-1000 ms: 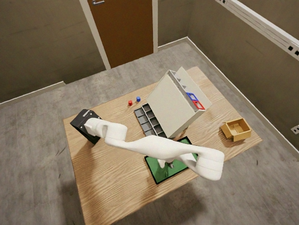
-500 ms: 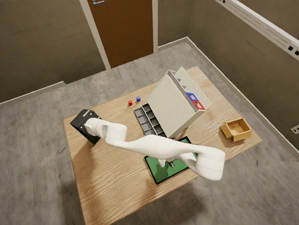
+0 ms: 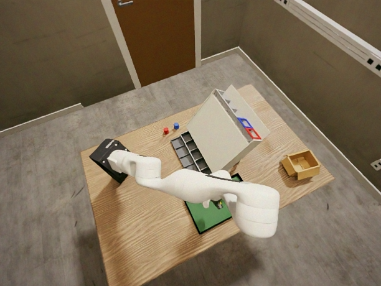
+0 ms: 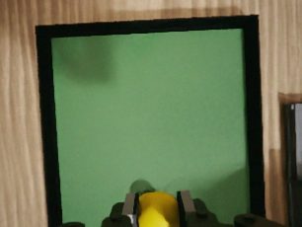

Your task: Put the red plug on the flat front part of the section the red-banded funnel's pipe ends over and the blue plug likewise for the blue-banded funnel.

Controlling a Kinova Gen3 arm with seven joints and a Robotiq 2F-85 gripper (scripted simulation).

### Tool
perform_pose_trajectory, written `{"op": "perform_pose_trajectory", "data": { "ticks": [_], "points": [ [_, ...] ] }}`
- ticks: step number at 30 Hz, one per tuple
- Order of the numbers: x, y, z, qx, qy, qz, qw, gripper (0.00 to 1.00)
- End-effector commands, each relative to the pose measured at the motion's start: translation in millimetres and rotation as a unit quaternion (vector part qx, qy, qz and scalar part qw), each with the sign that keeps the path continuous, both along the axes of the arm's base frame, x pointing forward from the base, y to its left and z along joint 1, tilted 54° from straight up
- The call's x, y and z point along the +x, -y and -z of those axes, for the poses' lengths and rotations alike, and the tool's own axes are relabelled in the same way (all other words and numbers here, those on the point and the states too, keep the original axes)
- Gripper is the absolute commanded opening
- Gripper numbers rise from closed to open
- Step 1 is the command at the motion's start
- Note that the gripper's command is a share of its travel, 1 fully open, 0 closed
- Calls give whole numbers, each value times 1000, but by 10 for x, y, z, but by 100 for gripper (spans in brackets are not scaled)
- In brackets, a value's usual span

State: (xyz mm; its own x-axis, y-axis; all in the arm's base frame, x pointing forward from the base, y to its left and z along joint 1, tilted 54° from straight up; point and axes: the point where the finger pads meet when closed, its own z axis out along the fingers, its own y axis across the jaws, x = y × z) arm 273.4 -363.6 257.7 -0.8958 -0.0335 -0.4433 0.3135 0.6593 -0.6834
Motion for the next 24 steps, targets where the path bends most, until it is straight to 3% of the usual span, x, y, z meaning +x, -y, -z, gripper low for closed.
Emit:
{"op": "perform_pose_trajectory", "data": {
  "ticks": [1,14,15,24],
  "points": [
    [14,-16,-69,1,-6,7,1000,0],
    [14,-16,-69,1,-6,7,1000,0],
    [315,-326,-505,1,-6,7,1000,0],
    [315,-326,-505,1,-6,7,1000,0]
  ]
}}
